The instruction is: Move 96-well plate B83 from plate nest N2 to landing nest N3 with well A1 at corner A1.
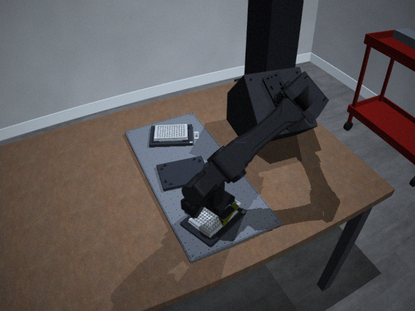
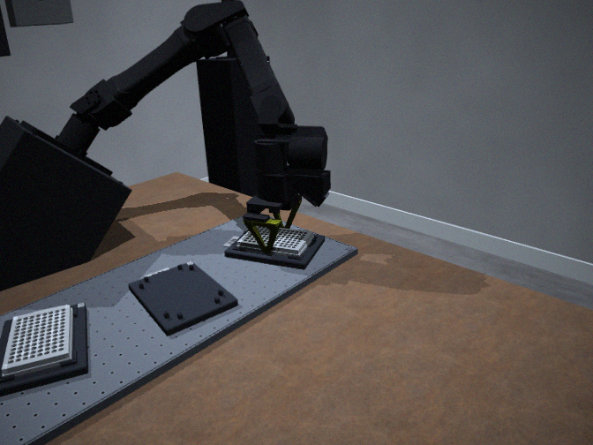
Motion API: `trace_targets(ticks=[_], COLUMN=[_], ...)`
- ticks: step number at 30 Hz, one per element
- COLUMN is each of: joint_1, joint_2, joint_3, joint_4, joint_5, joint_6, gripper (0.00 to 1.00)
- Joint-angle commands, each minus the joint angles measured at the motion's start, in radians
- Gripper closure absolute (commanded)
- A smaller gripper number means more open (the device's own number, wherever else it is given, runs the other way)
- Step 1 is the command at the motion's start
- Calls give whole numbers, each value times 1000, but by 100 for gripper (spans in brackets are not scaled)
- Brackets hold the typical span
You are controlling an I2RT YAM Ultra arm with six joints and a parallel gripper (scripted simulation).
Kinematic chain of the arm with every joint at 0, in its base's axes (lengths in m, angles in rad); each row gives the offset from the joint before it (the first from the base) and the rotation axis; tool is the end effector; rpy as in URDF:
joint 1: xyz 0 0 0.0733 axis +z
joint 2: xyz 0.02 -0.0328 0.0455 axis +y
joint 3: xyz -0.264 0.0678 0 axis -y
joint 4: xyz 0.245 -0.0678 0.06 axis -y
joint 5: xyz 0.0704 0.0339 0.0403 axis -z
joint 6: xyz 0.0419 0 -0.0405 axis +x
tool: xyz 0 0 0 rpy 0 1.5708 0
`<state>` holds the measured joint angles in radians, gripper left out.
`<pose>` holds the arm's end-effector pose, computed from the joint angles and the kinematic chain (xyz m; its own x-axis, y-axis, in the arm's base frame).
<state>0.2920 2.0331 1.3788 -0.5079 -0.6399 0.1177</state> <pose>0.3849 0.1430 0.1581 -0.9266 -0.1802 -0.3302 -0.3517 0.7261 0.5908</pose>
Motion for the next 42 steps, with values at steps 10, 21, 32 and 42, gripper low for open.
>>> trace_targets(ticks=[10,21,32,42], joint_1=[-7,-7,-22,-48], joint_2=[-7,-7,-27,-58], joint_3=[1,1,4,12], joint_4=[2,2,-32,-89], joint_5=[-2,-2,-8,-18], joint_6=[1,1,-17,-47], gripper=[100,100,100,100])
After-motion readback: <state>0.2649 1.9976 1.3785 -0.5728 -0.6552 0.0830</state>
